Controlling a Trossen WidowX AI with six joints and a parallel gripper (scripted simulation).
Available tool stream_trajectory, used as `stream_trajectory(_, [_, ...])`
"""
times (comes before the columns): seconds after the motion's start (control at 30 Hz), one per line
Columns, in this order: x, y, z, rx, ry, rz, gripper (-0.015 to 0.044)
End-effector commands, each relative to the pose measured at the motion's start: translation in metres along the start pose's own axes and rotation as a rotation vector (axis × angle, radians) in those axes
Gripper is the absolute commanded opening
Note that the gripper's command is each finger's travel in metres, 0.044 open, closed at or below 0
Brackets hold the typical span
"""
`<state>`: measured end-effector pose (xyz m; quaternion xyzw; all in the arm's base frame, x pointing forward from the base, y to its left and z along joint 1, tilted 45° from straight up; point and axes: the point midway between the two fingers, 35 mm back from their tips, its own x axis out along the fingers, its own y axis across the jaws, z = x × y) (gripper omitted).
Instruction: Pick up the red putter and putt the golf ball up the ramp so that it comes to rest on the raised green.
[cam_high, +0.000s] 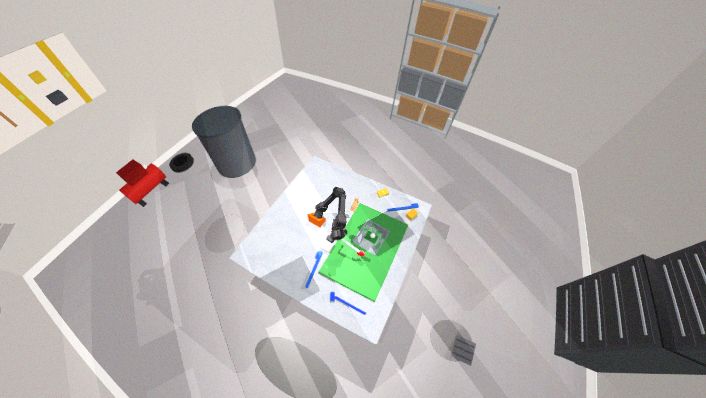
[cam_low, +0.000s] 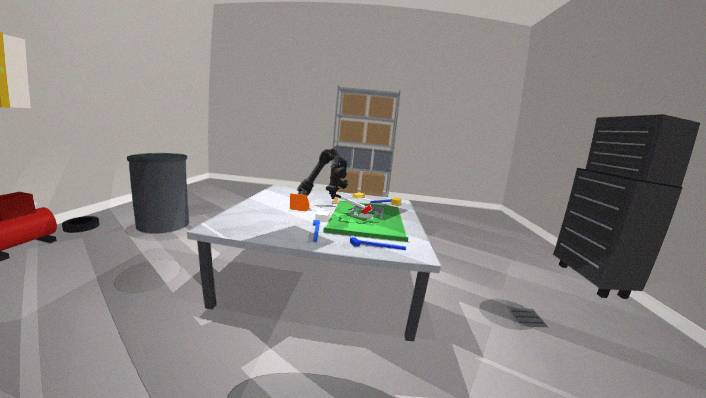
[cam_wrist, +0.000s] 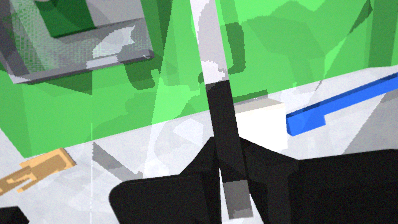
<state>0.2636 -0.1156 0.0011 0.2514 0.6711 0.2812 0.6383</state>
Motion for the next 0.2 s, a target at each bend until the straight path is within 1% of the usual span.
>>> stream_trajectory(0.0, [-0.0002,-0.0005,0.0005,0.000,-0.003,-0.002,0.0000])
stream_trajectory(0.17, [-0.0002,-0.0005,0.0005,0.000,-0.003,-0.002,0.0000])
